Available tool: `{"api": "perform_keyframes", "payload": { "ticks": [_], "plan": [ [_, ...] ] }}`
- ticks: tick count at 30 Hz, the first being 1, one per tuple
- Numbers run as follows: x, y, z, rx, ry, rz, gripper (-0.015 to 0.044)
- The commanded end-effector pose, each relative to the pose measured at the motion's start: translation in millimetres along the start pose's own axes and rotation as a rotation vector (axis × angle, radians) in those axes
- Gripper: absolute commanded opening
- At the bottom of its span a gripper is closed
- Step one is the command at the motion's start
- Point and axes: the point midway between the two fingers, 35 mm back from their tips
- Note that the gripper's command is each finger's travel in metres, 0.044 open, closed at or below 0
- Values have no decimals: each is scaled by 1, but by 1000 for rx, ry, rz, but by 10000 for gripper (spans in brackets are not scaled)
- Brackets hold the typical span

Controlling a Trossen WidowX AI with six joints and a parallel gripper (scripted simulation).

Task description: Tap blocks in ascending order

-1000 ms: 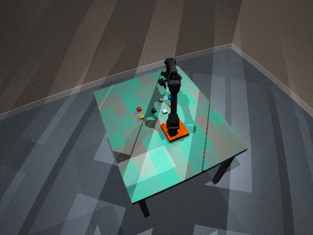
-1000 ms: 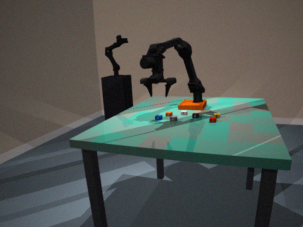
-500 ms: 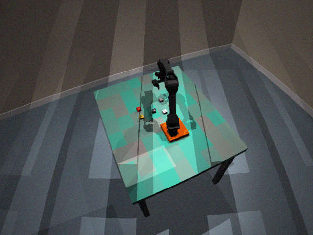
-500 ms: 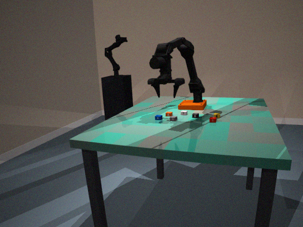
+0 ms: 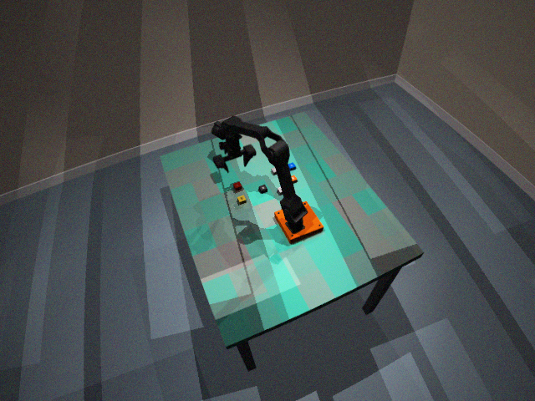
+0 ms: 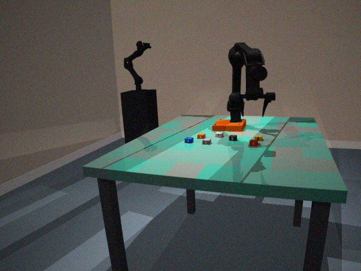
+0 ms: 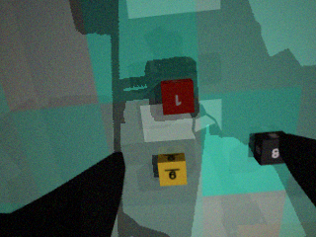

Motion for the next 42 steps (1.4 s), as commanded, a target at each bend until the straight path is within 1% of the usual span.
{"api": "perform_keyframes", "payload": {
  "ticks": [1, 2, 4, 7, 9, 16, 17, 26, 42],
  "plan": [
    [0, -1, -2, -33, -4, -2, 400],
    [0, -1, -2, -33, -4, -2, 400],
    [-11, 0, -2, -33, -4, -2, 348],
    [-57, 1, -2, -33, -4, -2, 269],
    [-78, -1, -3, -33, -4, -2, 216],
    [-81, -1, -3, -33, -4, -2, 32],
    [-81, -1, -3, -33, -4, -2, 20],
    [-82, -1, -3, -33, -4, -2, 20],
    [-107, -1, -3, -33, -4, -2, 20]
  ]
}}
Point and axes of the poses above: the point midway between the two fingers, 35 mm back from their tips, its own x axis back along the fingers, its own z axis across the jaws, y = z × x, and after that the axes turned 15 degrees about x, right-handed
